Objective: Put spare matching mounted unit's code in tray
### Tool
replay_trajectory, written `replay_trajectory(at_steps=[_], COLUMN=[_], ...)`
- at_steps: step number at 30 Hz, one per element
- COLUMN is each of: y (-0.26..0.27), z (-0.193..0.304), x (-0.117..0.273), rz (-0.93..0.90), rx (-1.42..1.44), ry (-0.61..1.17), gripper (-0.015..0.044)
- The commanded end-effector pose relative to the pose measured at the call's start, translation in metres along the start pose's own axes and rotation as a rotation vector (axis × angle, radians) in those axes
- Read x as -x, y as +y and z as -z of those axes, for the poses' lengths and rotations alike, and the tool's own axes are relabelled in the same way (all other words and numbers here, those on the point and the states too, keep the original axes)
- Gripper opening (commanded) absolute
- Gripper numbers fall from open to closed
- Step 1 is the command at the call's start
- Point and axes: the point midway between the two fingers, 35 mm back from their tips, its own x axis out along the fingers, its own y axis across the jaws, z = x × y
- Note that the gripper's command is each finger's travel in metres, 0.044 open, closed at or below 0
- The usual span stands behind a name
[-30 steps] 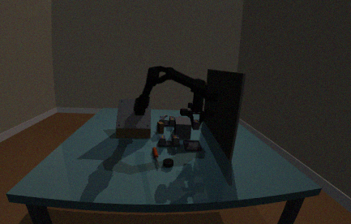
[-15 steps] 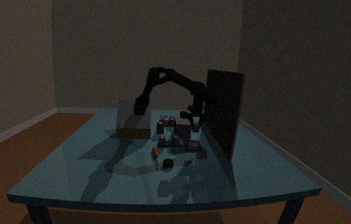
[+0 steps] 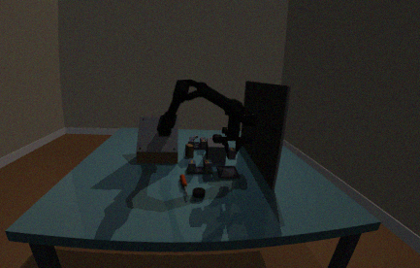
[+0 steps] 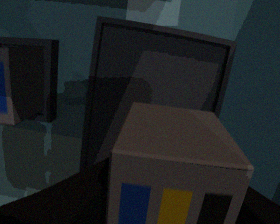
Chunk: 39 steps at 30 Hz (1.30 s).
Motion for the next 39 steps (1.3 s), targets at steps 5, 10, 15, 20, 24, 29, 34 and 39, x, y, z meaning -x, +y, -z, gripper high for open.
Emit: replay_trajectory(at_steps=[5,10,15,20,24,29,34,39], y=[0.000,0.000,0.000,0.001,0.001,0.002,0.002,0.003], z=[-0.001,-0.001,-0.001,-0.001,0.000,0.000,0.000,0.001], x=[-0.007,-0.013,-0.018,-0.023,-0.027,-0.032,-0.037,-0.042], rz=[0.003,0.003,0.003,0.003,0.003,0.003,0.004,0.004], rx=[0.005,0.005,0.005,0.005,0.005,0.005,0.005,0.005], ry=[-0.003,-0.003,-0.002,-0.001,-0.001,0.000,0.001,0.003], gripper=[0.0000,0.0000,0.0000,0.0000,0.0000,0.0000,0.0000,0.0000])
